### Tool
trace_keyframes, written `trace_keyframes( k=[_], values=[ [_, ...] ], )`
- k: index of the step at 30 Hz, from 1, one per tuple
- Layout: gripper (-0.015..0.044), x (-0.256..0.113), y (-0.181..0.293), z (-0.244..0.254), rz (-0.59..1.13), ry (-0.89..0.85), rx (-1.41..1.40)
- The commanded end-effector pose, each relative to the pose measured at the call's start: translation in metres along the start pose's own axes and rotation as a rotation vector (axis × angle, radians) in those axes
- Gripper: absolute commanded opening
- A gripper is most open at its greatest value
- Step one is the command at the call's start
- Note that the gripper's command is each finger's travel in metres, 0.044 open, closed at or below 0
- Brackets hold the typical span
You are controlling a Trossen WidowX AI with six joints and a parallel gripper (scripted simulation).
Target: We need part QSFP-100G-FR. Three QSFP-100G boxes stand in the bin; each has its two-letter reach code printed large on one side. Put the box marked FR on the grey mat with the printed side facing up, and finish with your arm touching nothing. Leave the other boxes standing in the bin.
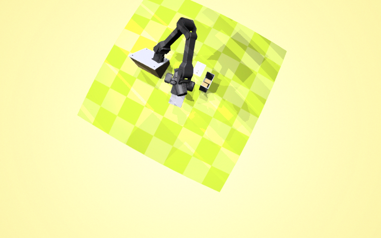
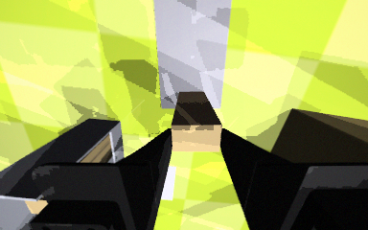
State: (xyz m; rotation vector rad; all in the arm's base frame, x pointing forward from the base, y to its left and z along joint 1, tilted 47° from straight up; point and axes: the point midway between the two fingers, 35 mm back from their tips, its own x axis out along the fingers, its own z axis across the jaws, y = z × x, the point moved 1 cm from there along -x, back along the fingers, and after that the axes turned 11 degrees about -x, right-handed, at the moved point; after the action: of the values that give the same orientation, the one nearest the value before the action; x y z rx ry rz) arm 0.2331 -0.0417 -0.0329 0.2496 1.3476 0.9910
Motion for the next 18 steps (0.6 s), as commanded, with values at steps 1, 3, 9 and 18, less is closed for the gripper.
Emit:
trace_keyframes(
  k=[1, 3, 9, 18],
  values=[
    [0.0163, -0.0002, 0.0000, 0.0001, 0.000, 0.000, -0.001],
    [0.0152, -0.0002, 0.0000, 0.0001, 0.000, 0.000, -0.001],
    [0.0152, -0.0002, 0.0000, 0.0001, 0.000, 0.000, -0.001],
    [0.0152, 0.0009, 0.0018, -0.0072, -0.005, -0.046, 0.002]
  ],
)
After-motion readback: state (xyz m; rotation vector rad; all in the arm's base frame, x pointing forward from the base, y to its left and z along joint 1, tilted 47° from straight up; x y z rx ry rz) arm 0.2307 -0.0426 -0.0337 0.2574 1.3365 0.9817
